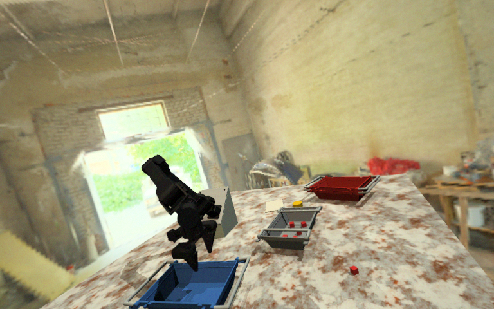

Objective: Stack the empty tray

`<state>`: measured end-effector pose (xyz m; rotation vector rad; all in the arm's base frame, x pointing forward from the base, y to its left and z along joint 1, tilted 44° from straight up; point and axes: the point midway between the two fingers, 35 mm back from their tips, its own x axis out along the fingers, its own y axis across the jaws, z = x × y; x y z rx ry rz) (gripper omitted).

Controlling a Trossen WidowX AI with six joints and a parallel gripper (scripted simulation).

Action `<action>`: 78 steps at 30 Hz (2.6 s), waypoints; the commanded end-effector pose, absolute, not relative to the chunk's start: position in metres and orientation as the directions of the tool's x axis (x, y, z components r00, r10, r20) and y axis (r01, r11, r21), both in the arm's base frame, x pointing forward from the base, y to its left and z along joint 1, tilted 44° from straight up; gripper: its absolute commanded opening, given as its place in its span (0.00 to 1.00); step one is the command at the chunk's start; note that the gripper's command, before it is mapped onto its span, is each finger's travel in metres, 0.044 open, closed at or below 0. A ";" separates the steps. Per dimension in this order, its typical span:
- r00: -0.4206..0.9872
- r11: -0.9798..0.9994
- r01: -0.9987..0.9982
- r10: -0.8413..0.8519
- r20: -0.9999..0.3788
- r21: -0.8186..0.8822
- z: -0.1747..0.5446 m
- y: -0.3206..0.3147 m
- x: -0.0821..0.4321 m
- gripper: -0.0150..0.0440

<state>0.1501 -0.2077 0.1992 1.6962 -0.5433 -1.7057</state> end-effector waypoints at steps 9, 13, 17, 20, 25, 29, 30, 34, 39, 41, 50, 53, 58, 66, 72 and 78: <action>0.057 -0.695 0.174 -0.700 -0.712 0.698 0.161 -0.241 0.149 1.00; 0.057 -0.694 0.174 -0.701 -0.711 0.698 0.160 -0.243 0.149 1.00; 0.057 -0.694 0.174 -0.701 -0.711 0.698 0.160 -0.243 0.149 1.00; 0.057 -0.694 0.174 -0.701 -0.711 0.698 0.160 -0.243 0.149 0.93; 0.057 -0.694 0.174 -0.701 -0.711 0.698 0.160 -0.243 0.149 0.80; 0.057 -0.694 0.174 -0.701 -0.711 0.698 0.160 -0.243 0.149 0.70; 0.057 -0.694 0.174 -0.701 -0.711 0.698 0.160 -0.243 0.149 0.68; 0.057 -0.694 0.174 -0.701 -0.711 0.698 0.160 -0.243 0.149 0.62; 0.057 -0.694 0.174 -0.701 -0.711 0.698 0.160 -0.243 0.149 0.56; 0.057 -0.694 0.174 -0.701 -0.711 0.698 0.160 -0.243 0.149 0.54; 0.057 -0.694 0.174 -0.701 -0.711 0.698 0.160 -0.243 0.149 0.44; 0.057 -0.694 0.174 -0.701 -0.711 0.698 0.160 -0.243 0.149 0.40; 0.057 -0.694 0.174 -0.701 -0.711 0.698 0.160 -0.243 0.149 0.35; 0.057 -0.696 0.173 -0.699 -0.713 0.697 0.165 -0.237 0.150 0.26; 0.057 -0.700 0.172 -0.696 -0.716 0.693 0.187 -0.216 0.151 0.25; 0.058 -0.699 0.173 -0.696 -0.715 0.694 0.210 -0.193 0.146 0.25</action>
